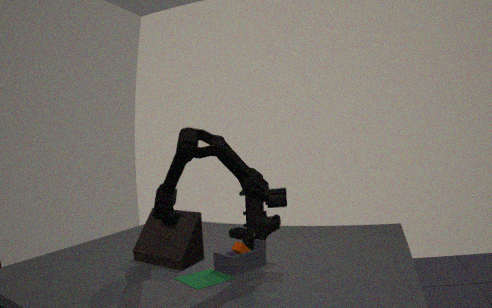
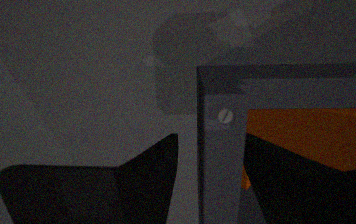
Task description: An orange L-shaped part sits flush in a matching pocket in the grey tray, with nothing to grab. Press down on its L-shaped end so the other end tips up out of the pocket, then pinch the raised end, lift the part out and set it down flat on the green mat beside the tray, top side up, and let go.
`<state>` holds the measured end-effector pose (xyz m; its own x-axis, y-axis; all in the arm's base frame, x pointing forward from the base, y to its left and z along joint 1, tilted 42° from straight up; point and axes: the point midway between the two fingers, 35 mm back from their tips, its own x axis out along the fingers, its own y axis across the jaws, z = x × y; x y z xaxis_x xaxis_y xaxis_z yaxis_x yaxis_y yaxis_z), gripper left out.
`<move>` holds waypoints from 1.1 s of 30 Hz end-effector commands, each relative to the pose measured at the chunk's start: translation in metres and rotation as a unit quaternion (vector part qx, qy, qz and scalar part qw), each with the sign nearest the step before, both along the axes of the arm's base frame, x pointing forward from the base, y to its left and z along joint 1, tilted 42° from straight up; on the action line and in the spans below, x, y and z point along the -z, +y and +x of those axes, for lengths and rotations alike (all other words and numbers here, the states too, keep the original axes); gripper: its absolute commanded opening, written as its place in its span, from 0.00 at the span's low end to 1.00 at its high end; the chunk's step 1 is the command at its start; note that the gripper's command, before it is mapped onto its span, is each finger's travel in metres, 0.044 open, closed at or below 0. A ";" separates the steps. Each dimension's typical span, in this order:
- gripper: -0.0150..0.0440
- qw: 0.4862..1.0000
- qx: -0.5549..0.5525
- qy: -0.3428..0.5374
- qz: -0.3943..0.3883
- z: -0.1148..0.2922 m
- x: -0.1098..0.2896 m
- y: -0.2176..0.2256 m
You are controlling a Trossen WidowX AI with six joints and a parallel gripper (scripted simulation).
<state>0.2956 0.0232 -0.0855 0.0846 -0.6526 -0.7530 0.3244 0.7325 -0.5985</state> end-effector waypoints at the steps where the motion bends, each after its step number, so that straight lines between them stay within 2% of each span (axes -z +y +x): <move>1: 0.56 1.000 0.001 0.000 0.000 0.000 0.000 0.000; 11: 0.56 1.000 0.002 0.004 -0.003 0.002 -0.006 0.016; 20: 0.56 1.000 0.002 0.004 -0.002 -0.009 -0.082 0.069; 33: 0.56 1.000 -0.005 -0.002 0.000 -0.006 -0.080 0.070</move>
